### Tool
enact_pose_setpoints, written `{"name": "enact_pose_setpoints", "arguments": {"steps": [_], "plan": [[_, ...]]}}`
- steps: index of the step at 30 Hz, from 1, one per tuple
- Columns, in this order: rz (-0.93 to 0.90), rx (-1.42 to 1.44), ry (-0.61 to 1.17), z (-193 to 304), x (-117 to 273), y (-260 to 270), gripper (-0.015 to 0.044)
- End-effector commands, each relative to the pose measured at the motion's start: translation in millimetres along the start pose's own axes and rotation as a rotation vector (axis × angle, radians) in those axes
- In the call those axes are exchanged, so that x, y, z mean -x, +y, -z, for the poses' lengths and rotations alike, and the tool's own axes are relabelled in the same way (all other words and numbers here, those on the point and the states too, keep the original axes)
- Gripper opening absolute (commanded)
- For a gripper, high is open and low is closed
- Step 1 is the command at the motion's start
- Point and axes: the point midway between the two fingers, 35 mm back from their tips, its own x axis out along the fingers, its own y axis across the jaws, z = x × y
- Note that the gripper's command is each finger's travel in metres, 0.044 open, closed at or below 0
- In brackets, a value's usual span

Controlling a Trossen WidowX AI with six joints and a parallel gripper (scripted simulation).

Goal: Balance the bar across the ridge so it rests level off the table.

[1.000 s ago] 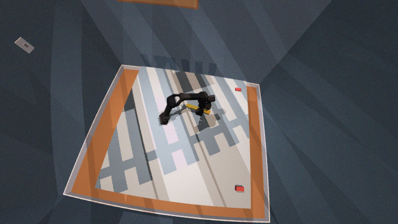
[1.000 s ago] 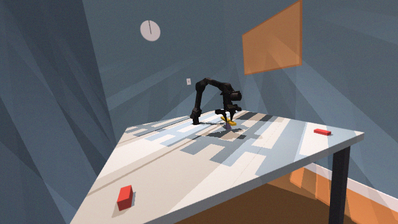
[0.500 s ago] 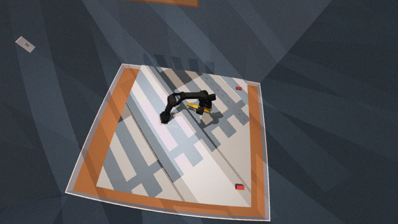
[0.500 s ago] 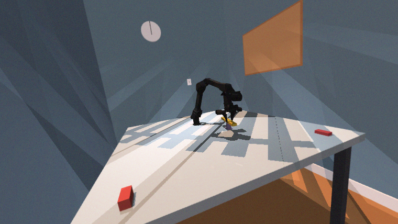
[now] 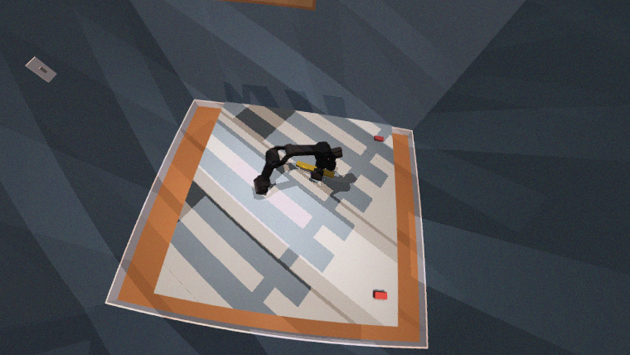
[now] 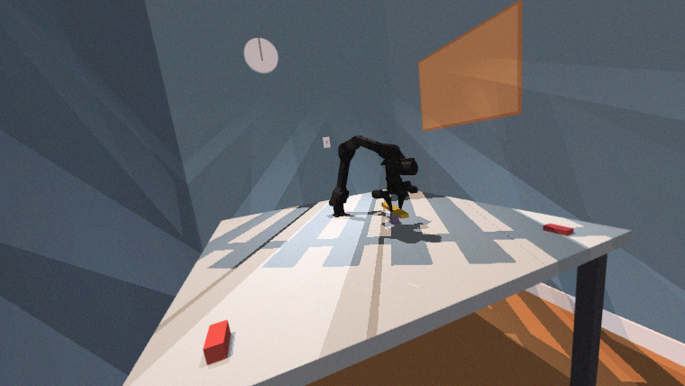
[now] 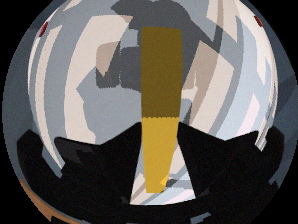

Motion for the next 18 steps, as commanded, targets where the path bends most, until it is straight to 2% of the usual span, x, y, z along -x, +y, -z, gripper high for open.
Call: {"name": "enact_pose_setpoints", "arguments": {"steps": [1, 18], "plan": [[0.0, 0.0, 0.0, 0.0, 0.2, 0.0, 0.0172], [0.0, 0.0, 0.0, 0.0, 0.2, 0.0, 0.0185]]}}
